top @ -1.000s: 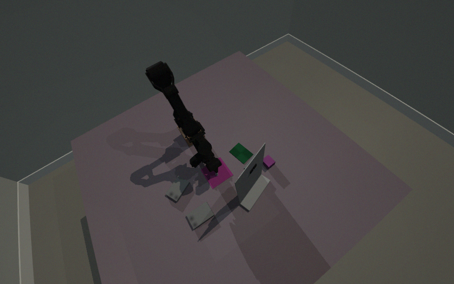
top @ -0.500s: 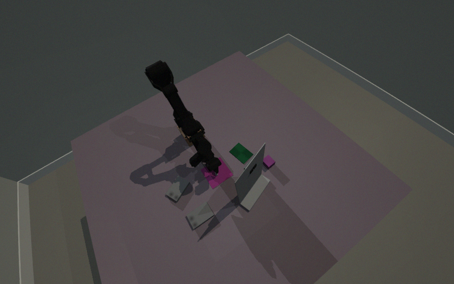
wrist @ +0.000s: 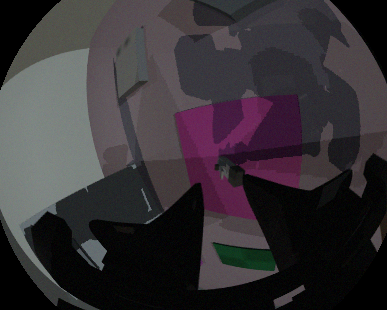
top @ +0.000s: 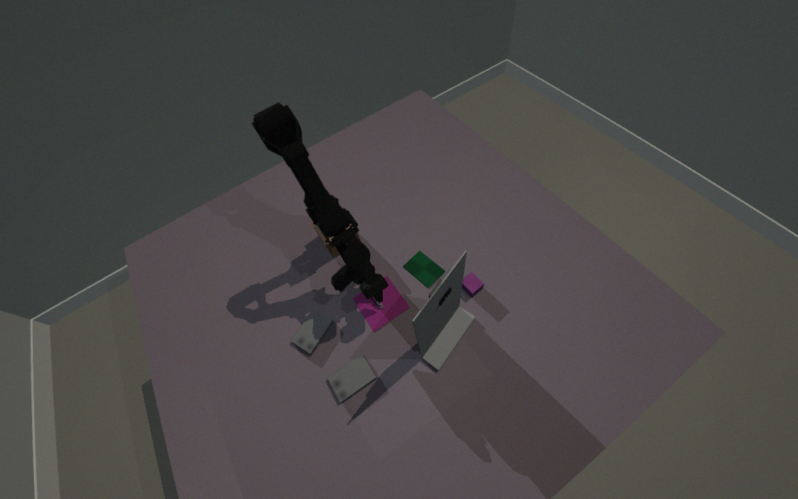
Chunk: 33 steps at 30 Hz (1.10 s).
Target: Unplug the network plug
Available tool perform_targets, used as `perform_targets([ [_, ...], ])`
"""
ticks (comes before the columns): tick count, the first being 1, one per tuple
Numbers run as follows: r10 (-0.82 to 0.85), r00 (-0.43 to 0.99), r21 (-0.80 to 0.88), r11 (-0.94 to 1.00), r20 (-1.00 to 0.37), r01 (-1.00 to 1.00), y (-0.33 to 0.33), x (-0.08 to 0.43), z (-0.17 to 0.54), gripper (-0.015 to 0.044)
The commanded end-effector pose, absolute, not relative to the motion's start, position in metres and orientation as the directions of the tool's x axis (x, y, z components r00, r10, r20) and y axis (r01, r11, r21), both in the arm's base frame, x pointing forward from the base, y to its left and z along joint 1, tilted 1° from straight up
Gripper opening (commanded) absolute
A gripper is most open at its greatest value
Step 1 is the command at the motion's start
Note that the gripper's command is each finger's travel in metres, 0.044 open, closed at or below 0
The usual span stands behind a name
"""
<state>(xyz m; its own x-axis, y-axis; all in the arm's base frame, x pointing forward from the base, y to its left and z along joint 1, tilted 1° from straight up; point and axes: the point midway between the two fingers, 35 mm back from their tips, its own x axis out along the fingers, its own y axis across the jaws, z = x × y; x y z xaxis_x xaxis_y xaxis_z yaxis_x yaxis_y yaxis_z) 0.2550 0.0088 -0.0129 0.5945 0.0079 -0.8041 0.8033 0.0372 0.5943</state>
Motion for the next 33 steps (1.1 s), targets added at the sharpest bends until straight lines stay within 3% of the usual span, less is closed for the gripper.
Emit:
perform_targets([
  [1, 0.007, 0.594, 0.594, 0.037, -0.804, 0.804, 0.009, 0.253, -0.011, 0.0156],
  [33, 0.008, 0.595, 0.594, 0.037, -0.804, 0.803, 0.009, 0.25, 0.012, 0.0156],
])
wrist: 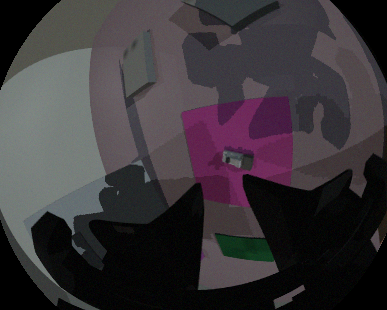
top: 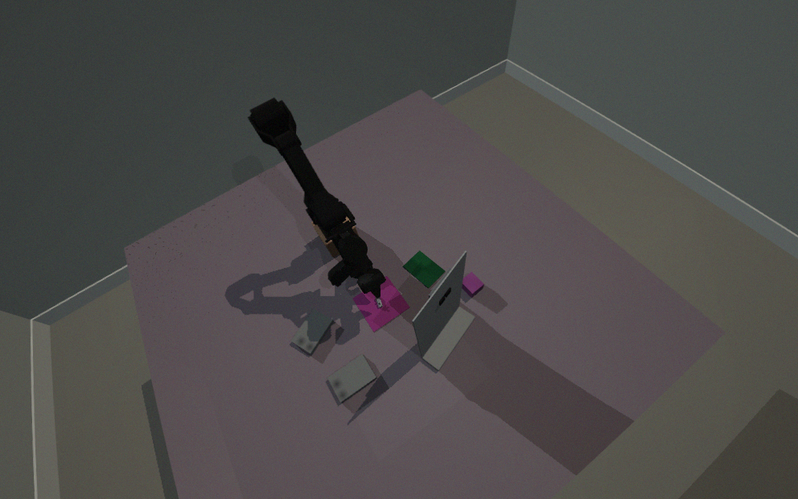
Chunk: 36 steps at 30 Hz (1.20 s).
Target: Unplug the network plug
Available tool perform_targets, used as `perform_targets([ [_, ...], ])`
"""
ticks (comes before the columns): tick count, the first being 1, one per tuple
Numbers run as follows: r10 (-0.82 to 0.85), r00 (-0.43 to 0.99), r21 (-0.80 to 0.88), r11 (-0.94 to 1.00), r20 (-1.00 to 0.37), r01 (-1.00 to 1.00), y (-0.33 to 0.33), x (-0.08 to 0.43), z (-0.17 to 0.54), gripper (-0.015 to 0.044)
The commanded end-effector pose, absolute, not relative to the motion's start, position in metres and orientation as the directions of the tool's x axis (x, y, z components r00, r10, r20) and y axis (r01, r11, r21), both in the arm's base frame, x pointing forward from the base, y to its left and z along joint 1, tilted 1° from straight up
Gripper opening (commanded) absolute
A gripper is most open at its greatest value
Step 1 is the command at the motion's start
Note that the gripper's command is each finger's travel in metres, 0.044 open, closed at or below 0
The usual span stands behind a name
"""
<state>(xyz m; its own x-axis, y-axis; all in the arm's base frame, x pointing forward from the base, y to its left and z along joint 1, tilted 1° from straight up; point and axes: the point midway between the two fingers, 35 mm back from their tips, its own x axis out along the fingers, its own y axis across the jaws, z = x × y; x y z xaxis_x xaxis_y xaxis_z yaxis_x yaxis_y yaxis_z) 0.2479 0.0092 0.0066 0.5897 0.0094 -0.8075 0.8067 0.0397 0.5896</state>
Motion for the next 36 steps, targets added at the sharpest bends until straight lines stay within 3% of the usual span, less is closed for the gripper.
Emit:
perform_targets([
  [1, 0.008, 0.595, 0.594, 0.037, -0.804, 0.803, 0.009, 0.25, 0.014, 0.0156],
  [36, 0.008, 0.595, 0.595, 0.038, -0.804, 0.803, 0.01, 0.248, 0.057, 0.0156],
])
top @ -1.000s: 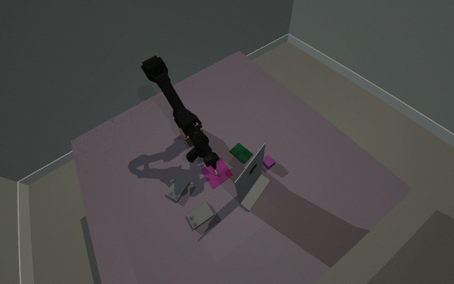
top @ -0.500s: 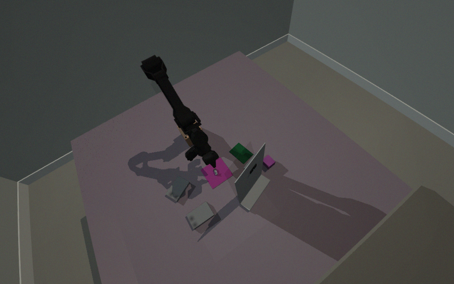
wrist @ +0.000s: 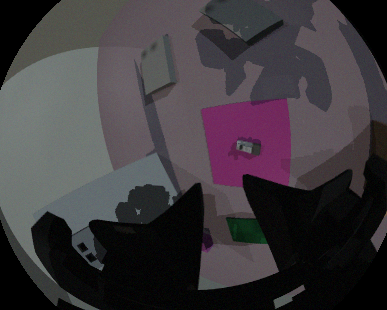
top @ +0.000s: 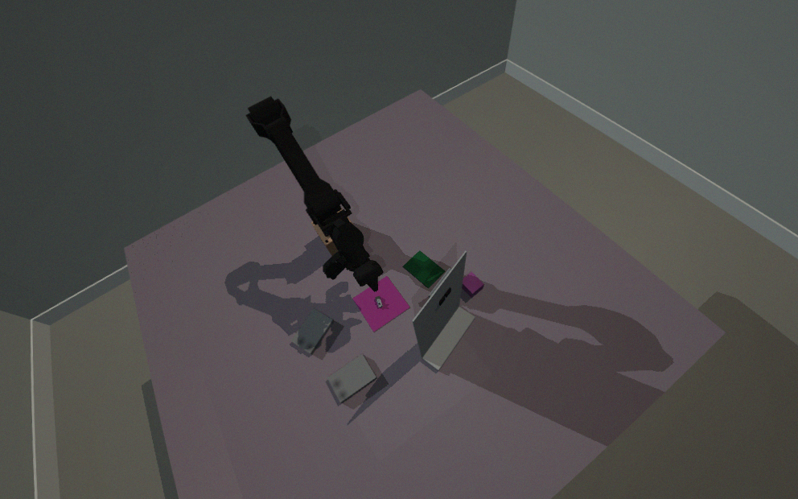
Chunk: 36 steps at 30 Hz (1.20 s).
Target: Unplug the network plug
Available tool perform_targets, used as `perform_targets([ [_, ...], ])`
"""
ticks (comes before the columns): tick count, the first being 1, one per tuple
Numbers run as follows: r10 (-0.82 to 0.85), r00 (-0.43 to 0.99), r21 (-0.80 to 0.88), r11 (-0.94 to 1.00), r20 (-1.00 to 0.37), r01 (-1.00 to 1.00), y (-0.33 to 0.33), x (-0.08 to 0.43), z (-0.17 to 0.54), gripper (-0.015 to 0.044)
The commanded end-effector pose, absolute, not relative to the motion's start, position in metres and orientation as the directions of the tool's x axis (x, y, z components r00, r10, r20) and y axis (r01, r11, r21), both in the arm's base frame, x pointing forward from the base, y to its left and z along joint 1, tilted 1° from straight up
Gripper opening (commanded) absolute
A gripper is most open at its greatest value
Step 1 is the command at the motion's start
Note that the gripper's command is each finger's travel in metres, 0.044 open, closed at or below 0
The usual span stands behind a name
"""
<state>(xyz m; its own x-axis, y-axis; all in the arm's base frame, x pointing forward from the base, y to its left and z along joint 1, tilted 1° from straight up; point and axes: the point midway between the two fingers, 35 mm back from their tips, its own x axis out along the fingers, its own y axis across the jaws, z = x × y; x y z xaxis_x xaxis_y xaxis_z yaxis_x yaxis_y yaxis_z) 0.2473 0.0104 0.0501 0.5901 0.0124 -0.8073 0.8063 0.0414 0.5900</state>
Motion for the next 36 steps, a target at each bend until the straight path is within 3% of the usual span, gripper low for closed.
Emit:
perform_targets([
  [1, 0.008, 0.595, 0.595, 0.038, -0.804, 0.803, 0.01, 0.247, 0.058, 0.0156],
  [36, 0.011, 0.592, 0.592, 0.04, -0.806, 0.805, 0.011, 0.245, 0.12, 0.0156],
])
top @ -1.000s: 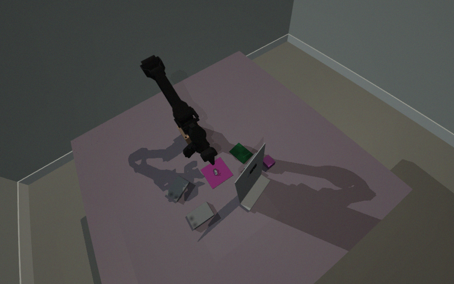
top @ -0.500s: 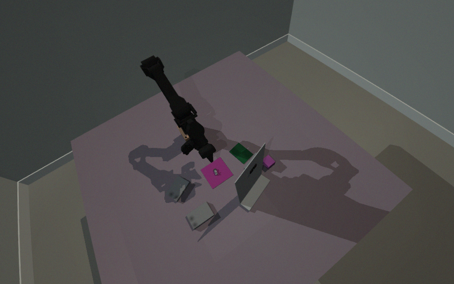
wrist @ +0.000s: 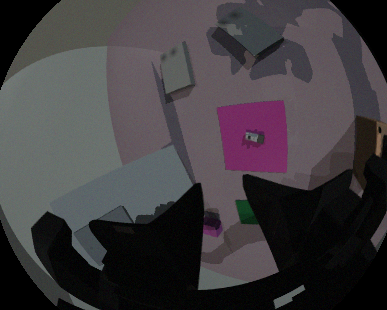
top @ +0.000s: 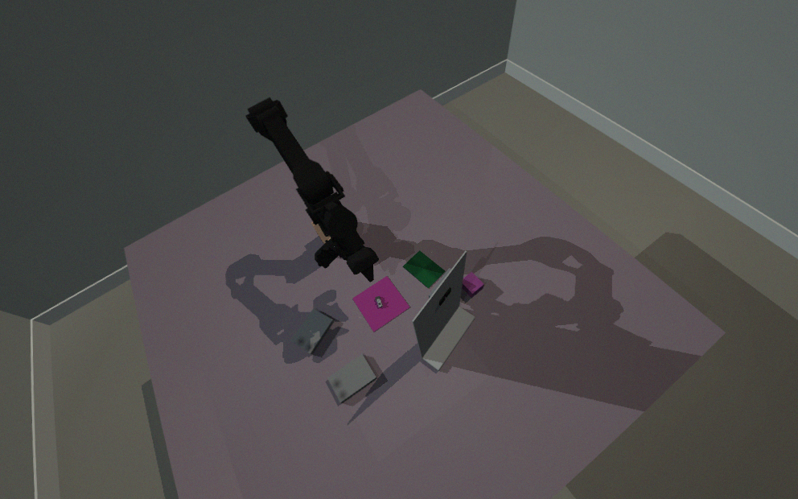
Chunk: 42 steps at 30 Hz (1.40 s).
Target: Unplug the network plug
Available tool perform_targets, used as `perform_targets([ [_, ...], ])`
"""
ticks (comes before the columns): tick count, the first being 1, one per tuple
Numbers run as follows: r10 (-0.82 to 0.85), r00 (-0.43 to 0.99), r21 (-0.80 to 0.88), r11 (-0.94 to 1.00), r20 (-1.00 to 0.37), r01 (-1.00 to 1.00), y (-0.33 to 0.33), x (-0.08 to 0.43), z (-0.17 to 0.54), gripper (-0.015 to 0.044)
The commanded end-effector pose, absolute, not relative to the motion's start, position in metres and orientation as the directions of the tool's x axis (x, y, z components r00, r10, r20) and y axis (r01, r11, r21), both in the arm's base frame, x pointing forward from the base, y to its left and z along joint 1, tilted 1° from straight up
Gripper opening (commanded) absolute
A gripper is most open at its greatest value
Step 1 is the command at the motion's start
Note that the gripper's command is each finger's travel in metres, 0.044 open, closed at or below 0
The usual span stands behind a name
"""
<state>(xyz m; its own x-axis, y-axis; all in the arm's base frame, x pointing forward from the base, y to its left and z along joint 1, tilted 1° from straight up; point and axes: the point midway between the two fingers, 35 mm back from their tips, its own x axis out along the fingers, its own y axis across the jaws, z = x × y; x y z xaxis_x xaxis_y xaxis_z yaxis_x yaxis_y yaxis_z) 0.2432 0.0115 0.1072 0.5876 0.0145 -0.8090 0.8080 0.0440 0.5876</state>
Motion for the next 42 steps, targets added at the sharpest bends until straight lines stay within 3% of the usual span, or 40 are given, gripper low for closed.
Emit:
perform_targets([
  [1, 0.011, 0.592, 0.592, 0.04, -0.806, 0.805, 0.011, 0.245, 0.123, 0.0156],
  [23, 0.008, 0.594, 0.594, 0.038, -0.804, 0.803, 0.011, 0.236, 0.186, 0.0156],
  [34, 0.008, 0.594, 0.594, 0.038, -0.804, 0.803, 0.011, 0.236, 0.186, 0.044],
  [42, 0.008, 0.594, 0.594, 0.038, -0.804, 0.803, 0.011, 0.236, 0.186, 0.044],
])
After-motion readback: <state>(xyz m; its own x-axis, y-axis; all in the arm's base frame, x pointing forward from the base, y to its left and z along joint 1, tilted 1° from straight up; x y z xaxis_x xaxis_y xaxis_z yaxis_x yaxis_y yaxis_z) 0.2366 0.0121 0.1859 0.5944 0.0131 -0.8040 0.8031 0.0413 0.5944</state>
